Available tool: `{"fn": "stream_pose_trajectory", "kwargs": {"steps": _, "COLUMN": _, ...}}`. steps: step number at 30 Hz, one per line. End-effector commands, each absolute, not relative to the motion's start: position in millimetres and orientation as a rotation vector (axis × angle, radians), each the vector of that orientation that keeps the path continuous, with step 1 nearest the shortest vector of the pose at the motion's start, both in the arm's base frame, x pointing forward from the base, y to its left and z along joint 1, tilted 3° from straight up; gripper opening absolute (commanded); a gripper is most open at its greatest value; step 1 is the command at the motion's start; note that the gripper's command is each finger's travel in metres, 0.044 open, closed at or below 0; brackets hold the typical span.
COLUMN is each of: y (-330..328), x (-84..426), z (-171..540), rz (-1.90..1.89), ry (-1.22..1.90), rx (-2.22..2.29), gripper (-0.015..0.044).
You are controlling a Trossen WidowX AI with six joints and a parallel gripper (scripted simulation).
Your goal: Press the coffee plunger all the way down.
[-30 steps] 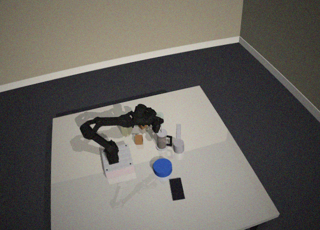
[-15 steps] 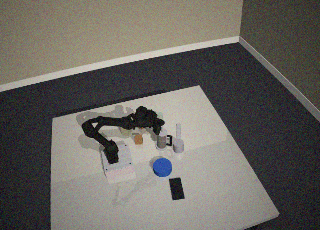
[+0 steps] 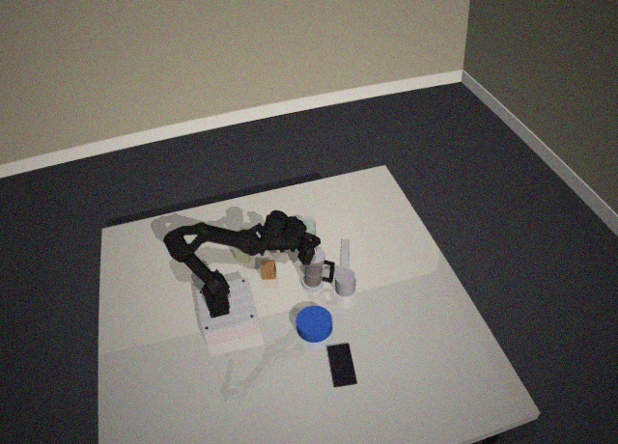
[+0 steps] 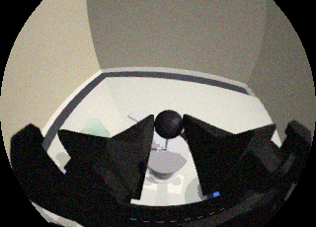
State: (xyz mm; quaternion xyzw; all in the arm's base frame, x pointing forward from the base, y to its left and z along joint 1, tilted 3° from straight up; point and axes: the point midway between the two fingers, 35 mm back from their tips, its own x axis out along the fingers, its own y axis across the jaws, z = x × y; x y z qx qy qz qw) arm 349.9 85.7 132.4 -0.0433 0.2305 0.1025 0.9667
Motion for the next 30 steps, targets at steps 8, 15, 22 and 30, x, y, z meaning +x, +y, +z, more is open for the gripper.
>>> {"fn": "stream_pose_trajectory", "kwargs": {"steps": 8, "y": 84.4, "x": 350.8, "z": 99.3, "rz": 0.209, "ry": 0.537, "rx": -0.101, "gripper": 0.0122}}
{"fn": "stream_pose_trajectory", "kwargs": {"steps": 15, "y": 85.5, "x": 356.2, "z": 100.4, "rz": 0.209, "ry": 0.536, "rx": -0.101, "gripper": 0.0122}}
{"fn": "stream_pose_trajectory", "kwargs": {"steps": 22, "y": 86.3, "x": 359.6, "z": 101.7, "rz": 0.209, "ry": 0.536, "rx": -0.101, "gripper": 0.0122}}
{"fn": "stream_pose_trajectory", "kwargs": {"steps": 30, "y": 86.9, "x": 362.1, "z": 102.4, "rz": 0.209, "ry": 0.536, "rx": -0.101, "gripper": 0.0122}}
